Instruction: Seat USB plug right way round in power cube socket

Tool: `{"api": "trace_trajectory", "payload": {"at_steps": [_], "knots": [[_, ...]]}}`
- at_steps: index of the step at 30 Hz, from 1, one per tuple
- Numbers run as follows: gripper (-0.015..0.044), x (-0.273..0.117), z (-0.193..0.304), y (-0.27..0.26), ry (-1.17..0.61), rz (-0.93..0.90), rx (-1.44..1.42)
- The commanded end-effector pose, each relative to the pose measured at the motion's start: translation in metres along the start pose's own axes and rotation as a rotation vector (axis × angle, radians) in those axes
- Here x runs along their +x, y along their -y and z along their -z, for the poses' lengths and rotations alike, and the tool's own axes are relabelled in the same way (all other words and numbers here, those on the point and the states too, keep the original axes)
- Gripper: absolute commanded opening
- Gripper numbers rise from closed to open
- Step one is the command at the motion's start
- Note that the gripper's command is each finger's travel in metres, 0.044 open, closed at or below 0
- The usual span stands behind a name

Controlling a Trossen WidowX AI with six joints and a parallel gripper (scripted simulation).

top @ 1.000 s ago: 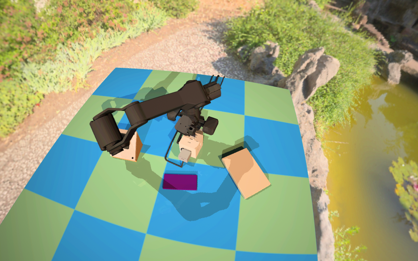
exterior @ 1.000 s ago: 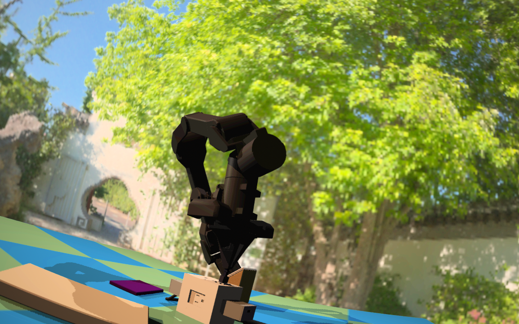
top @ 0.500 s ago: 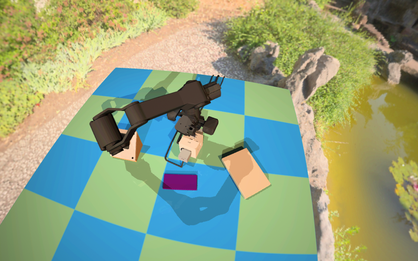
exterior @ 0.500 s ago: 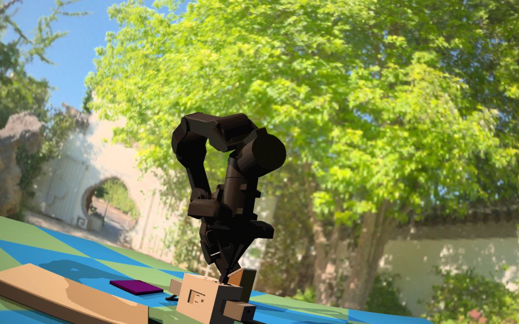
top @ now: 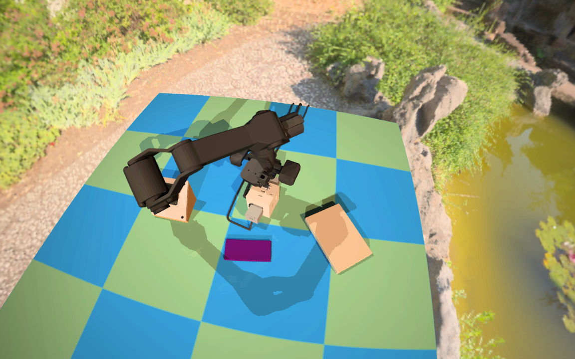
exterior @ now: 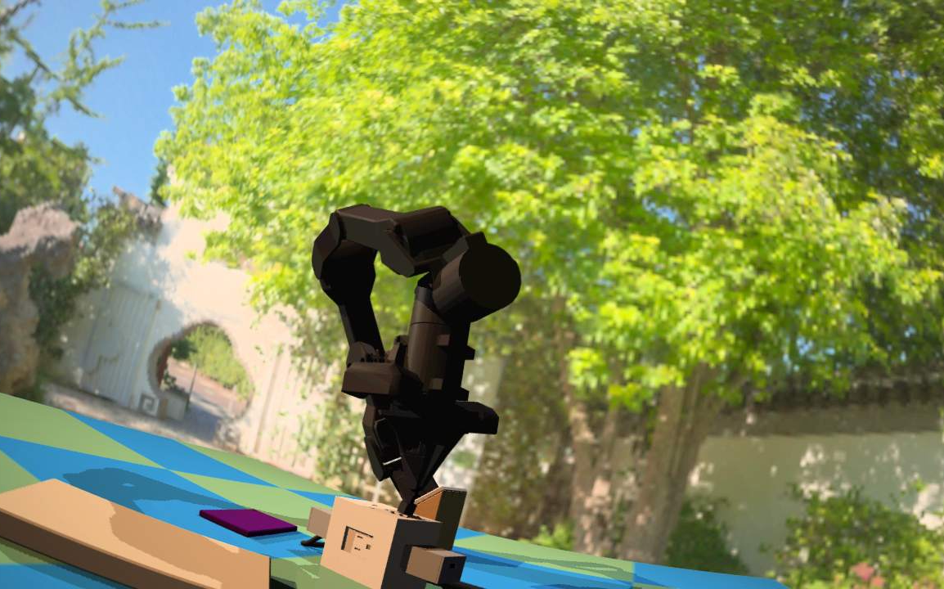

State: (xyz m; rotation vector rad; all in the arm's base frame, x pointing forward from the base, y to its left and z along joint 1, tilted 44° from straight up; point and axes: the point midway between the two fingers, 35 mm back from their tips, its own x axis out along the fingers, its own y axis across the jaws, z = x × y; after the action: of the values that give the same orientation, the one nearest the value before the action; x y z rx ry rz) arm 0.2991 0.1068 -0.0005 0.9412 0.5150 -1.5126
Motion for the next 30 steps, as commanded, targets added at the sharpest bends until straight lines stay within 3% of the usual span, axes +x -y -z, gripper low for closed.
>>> {"api": "trace_trajectory", "payload": {"at_steps": [1,13,17,30], "knots": [[0.0,0.0025,-0.0022,-0.0001,0.009,-0.001,-0.003],[0.0,0.0025,-0.0022,-0.0001,0.009,-0.001,-0.003],[0.0095,-0.0001,0.0004,-0.0003,-0.001,-0.002,0.0],[0.0095,-0.0001,0.0004,-0.0003,-0.001,-0.002,0.0]]}}
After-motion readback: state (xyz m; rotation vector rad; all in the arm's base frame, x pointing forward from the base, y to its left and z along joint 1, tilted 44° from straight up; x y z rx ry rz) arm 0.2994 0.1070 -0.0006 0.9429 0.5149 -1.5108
